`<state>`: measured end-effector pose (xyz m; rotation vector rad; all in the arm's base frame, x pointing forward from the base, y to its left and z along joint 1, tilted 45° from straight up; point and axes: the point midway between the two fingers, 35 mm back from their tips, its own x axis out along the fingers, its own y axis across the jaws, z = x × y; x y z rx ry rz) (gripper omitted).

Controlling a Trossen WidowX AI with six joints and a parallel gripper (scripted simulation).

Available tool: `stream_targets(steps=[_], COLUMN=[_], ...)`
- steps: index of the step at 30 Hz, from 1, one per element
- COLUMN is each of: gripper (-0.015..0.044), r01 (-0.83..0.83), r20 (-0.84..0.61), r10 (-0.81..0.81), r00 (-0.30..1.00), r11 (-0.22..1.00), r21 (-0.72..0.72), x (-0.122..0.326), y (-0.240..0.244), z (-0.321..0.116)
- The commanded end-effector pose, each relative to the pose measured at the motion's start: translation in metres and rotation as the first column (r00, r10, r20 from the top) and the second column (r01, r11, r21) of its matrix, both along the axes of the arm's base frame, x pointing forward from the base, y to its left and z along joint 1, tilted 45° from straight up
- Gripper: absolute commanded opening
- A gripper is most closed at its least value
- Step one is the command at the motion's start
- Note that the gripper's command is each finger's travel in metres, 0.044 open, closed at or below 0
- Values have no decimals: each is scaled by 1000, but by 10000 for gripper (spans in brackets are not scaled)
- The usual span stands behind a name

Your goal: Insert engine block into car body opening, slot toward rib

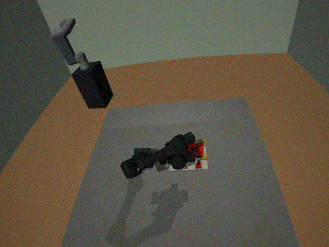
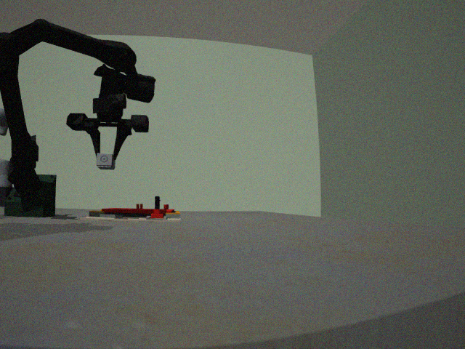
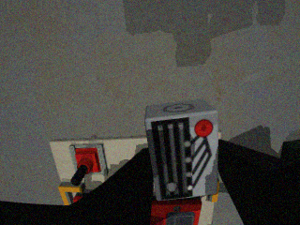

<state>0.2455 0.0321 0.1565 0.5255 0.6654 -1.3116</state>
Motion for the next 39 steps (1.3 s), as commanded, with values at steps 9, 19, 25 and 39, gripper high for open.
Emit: stream_targets(steps=[9,19,25,39], gripper=[0,0,0,0], r01=[-144,-277,-354,-520], r20=[-142,-271,-346,-507], r10=[141,266,336,476], r00=[980,925,876,718], r11=[990,961,935,852], r21=[-9,-2,10,63], x=[18,33,42,60], y=[19,34,43,62], z=[-19,-40,-53,-88])
